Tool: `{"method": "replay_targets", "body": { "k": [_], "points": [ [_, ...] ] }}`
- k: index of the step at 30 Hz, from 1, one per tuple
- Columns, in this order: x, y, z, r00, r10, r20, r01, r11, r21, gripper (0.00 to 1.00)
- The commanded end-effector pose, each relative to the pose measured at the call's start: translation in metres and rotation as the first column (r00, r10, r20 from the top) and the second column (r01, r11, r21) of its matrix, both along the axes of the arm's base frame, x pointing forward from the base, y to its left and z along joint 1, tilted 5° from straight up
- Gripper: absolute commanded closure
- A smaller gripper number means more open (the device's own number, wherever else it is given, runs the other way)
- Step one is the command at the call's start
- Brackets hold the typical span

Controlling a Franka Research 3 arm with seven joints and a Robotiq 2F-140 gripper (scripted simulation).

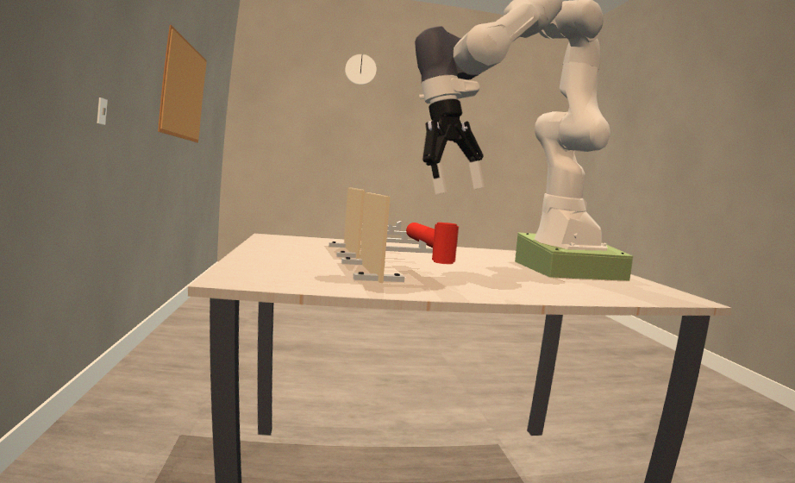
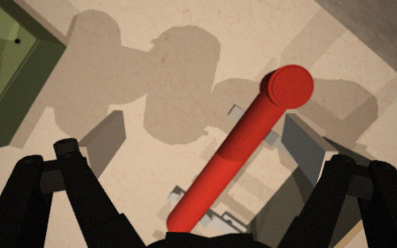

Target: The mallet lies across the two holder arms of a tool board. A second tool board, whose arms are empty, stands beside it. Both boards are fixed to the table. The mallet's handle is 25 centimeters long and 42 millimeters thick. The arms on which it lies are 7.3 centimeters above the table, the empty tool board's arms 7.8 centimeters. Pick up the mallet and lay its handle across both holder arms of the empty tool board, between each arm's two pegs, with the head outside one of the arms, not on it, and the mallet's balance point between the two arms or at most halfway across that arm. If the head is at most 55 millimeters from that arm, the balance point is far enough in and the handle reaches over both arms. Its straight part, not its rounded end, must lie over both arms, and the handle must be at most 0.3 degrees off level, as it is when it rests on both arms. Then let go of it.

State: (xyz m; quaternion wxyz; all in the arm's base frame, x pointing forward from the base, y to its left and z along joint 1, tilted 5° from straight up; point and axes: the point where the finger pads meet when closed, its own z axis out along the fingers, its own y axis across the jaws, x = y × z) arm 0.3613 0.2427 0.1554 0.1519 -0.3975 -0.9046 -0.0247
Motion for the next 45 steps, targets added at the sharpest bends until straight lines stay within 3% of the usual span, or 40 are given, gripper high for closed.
{"method": "replay_targets", "body": {
  "k": [1,10,25,45],
  "points": [
    [0.014,0.001,-0.001,0.987,-0.158,0.031,0.16,0.986,-0.039,0.0],
    [0.025,0.003,-0.006,0.964,-0.255,0.078,0.26,0.964,-0.064,0.0],
    [0.054,-0.001,-0.023,0.837,-0.504,0.212,0.531,0.842,-0.095,0.0],
    [0.055,-0.001,-0.024,0.836,-0.506,0.213,0.533,0.841,-0.095,0.0]
  ]
}}
